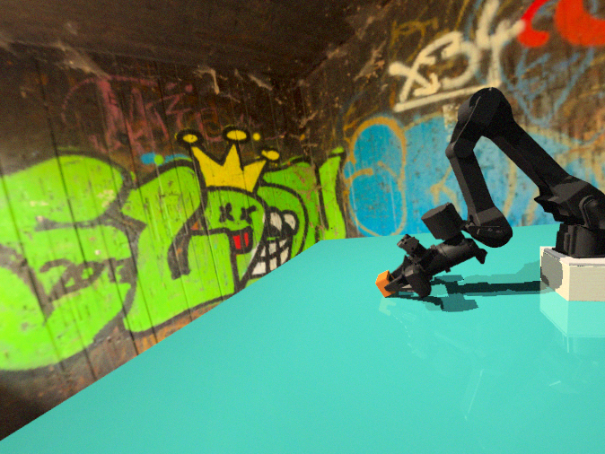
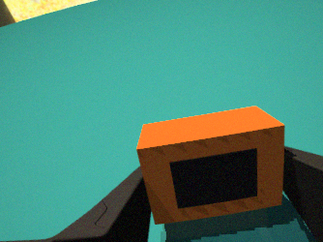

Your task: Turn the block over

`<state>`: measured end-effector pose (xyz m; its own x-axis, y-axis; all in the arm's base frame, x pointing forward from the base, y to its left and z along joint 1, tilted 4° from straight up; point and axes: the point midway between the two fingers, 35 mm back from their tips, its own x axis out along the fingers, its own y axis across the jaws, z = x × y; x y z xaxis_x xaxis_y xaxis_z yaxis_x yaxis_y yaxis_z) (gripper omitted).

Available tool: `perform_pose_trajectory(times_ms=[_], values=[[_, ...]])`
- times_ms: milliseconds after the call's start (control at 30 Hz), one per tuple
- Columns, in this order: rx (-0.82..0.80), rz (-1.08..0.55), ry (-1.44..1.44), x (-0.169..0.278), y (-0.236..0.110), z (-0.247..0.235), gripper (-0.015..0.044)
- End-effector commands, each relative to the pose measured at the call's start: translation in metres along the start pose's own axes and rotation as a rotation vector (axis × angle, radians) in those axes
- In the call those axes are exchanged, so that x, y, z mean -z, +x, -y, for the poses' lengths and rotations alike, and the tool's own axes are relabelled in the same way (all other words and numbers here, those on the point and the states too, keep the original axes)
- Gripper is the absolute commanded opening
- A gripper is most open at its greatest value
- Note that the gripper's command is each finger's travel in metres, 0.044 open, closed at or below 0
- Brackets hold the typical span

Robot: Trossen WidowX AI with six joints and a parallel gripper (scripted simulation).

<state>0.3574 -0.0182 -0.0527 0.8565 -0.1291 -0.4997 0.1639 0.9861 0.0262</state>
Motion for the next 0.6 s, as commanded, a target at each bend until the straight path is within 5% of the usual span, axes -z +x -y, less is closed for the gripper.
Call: perform_pose_trajectory(times_ms=[0,567], values=[[0.005,0.041,-0.004,0.0005,-0.0066,0.0016,0.0000],[0.005,0.070,-0.004,-0.0021,-0.0084,0.0016,0.0000]])
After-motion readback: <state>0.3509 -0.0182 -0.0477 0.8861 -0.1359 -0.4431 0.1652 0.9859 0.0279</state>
